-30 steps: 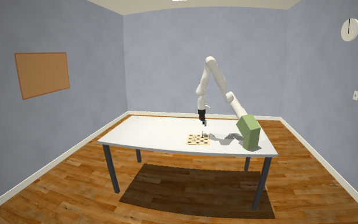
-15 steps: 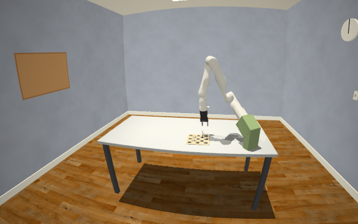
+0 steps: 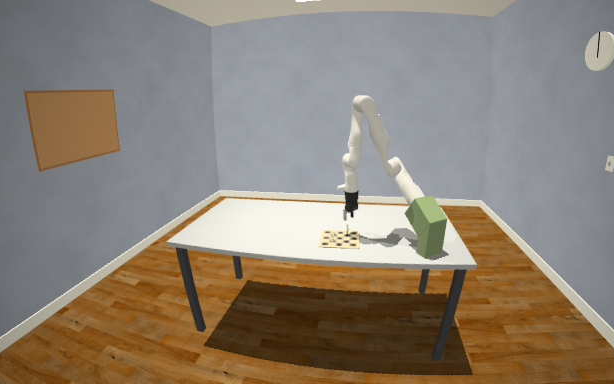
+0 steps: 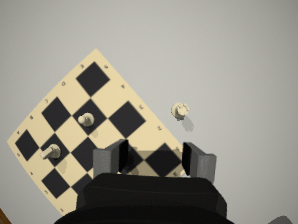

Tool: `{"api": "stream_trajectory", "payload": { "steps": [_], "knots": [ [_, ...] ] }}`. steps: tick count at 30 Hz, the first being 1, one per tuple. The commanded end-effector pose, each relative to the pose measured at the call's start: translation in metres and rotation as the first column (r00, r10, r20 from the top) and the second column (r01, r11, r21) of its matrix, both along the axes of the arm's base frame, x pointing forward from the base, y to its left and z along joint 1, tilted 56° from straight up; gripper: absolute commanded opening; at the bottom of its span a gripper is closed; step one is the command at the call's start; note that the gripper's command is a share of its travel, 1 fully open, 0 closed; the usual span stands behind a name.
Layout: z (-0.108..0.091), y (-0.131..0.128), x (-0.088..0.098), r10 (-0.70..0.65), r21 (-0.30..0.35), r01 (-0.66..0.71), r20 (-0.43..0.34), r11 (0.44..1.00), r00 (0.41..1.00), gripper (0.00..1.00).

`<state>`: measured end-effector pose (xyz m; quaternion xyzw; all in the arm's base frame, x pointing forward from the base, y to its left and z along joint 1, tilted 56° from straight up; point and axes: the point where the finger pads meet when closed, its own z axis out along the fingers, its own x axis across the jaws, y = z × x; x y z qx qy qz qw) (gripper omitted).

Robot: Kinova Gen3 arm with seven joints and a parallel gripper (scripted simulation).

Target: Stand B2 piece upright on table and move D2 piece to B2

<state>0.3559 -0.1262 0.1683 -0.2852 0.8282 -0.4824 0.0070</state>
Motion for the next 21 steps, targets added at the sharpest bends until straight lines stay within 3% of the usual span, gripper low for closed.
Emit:
{"api": "stream_trajectory", "payload": {
  "steps": [1,6,10,15,21],
  "knots": [
    [-0.002,0.003,0.001,0.017,0.003,-0.017,-0.018,1.000,1.000,1.00],
    [-0.014,0.016,0.008,0.161,-0.043,-0.173,-0.207,0.984,0.965,1.00],
    [-0.021,0.024,0.011,0.232,-0.055,-0.261,-0.308,0.964,0.923,1.00],
    [-0.026,0.029,0.013,0.276,-0.058,-0.320,-0.375,0.946,0.885,1.00],
    [-0.027,0.031,0.013,0.287,-0.058,-0.336,-0.393,0.940,0.874,1.00]
  ]
}}
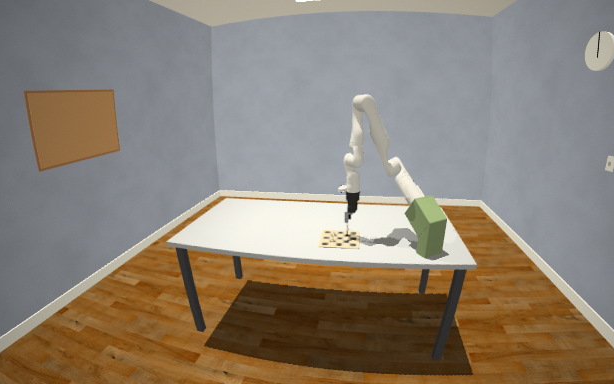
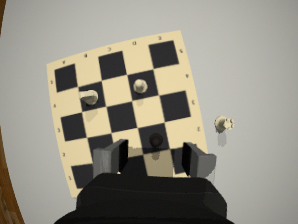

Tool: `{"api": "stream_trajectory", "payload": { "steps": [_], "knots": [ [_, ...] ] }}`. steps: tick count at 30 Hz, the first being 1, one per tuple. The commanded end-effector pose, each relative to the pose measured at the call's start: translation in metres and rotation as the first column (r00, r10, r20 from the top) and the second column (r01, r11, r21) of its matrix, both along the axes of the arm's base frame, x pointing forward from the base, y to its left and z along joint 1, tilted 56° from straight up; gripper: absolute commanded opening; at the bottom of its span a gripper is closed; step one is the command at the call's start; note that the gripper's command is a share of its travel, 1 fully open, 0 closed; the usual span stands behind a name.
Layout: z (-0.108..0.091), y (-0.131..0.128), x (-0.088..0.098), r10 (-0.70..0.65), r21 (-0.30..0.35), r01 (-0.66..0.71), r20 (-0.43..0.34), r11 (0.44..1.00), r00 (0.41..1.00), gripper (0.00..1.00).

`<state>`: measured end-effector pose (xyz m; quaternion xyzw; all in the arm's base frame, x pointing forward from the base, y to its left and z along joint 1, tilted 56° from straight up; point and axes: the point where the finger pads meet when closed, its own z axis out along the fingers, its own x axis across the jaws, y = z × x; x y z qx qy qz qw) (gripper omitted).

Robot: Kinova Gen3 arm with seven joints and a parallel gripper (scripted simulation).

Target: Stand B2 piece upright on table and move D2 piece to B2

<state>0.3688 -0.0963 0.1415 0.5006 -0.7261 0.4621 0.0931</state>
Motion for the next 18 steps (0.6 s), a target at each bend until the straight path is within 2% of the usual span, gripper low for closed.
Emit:
{"api": "stream_trajectory", "payload": {
  "steps": [1,3,4,18],
  "knots": [
    [-0.0004,0.0010,0.0003,0.005,0.000,-0.005,-0.003,1.000,1.000,1.00],
    [-0.0004,0.0011,0.0003,0.005,0.000,-0.005,-0.004,1.000,1.000,1.00],
    [-0.0004,0.0011,0.0003,0.005,0.000,-0.005,-0.004,1.000,1.000,0.68],
    [-0.0004,0.0011,0.0003,0.005,0.000,-0.005,-0.004,1.000,1.000,0.68]
  ]
}}
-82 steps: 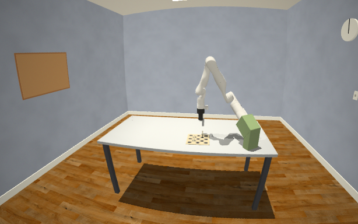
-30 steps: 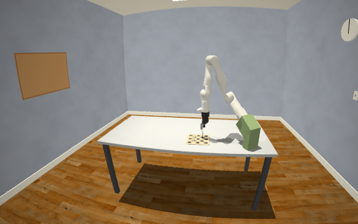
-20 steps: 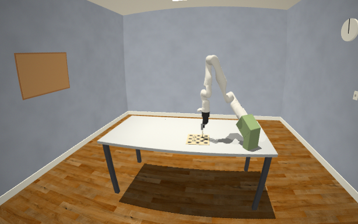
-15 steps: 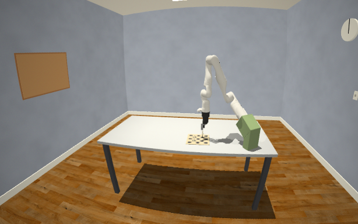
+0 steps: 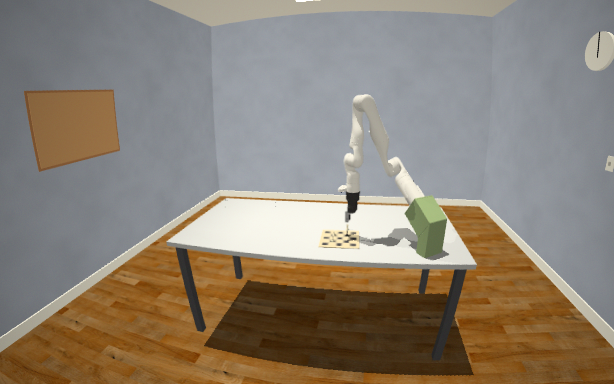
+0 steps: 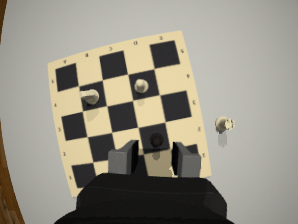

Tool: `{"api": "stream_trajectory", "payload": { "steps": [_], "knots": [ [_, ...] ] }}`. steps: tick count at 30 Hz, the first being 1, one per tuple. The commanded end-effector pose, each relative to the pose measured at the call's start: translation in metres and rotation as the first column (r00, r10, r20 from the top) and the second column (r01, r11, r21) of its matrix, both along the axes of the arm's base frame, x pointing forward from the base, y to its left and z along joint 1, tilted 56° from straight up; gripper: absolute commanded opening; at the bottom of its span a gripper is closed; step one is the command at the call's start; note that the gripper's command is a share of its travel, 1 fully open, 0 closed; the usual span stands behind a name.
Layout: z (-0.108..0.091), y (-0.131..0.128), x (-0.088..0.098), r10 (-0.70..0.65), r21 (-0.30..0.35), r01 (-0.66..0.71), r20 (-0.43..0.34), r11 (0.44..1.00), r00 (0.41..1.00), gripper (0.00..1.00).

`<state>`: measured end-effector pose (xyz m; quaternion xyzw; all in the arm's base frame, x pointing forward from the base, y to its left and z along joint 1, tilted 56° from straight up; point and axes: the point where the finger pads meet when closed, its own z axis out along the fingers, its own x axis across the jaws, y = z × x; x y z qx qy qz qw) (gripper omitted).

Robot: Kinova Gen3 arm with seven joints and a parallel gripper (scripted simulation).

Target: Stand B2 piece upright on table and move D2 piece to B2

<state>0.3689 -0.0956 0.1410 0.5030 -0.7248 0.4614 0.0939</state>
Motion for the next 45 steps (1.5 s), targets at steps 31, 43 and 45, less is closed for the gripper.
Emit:
{"api": "stream_trajectory", "payload": {
  "steps": [31,43,45],
  "knots": [
    [-0.001,-0.001,0.001,0.001,0.000,-0.001,0.000,1.000,1.000,0.68],
    [-0.007,-0.010,0.005,0.000,-0.001,0.000,0.000,1.000,1.000,0.68],
    [-0.009,-0.012,0.006,0.000,-0.001,0.000,0.000,1.000,1.000,0.68]
  ]
}}
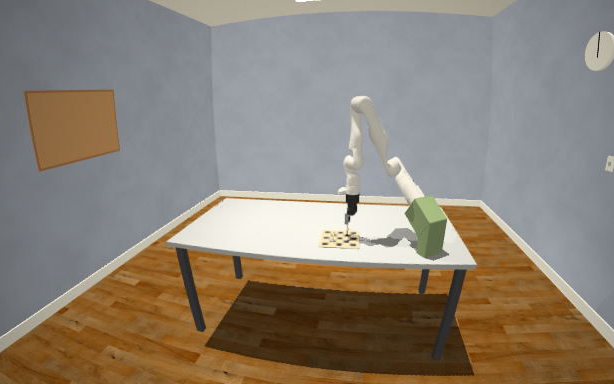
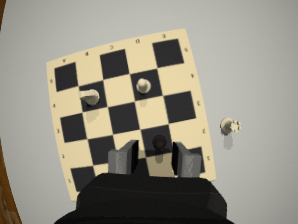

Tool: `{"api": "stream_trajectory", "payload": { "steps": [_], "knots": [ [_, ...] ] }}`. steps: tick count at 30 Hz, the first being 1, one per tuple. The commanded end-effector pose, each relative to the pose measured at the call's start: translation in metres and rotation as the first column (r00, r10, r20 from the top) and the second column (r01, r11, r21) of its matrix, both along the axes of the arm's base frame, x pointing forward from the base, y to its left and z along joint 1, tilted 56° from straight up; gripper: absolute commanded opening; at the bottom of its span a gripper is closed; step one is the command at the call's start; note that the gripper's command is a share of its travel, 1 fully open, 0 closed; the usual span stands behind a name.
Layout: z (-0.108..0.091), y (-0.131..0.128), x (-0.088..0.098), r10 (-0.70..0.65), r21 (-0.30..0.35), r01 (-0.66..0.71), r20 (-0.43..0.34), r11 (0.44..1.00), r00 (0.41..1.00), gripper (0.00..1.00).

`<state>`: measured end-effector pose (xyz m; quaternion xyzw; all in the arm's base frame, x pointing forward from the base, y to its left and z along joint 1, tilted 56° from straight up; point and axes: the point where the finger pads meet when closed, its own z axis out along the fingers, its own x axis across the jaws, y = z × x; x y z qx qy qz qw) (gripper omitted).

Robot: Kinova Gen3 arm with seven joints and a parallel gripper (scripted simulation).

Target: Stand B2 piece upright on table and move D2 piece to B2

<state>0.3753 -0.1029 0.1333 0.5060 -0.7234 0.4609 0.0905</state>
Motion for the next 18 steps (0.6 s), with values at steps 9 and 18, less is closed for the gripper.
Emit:
{"api": "stream_trajectory", "payload": {
  "steps": [9,18],
  "knots": [
    [-0.007,-0.014,0.003,-0.009,-0.005,0.009,-0.001,1.000,1.000,0.68],
    [-0.013,-0.023,0.007,-0.009,-0.005,0.009,-0.001,1.000,1.000,0.68]
  ]
}}
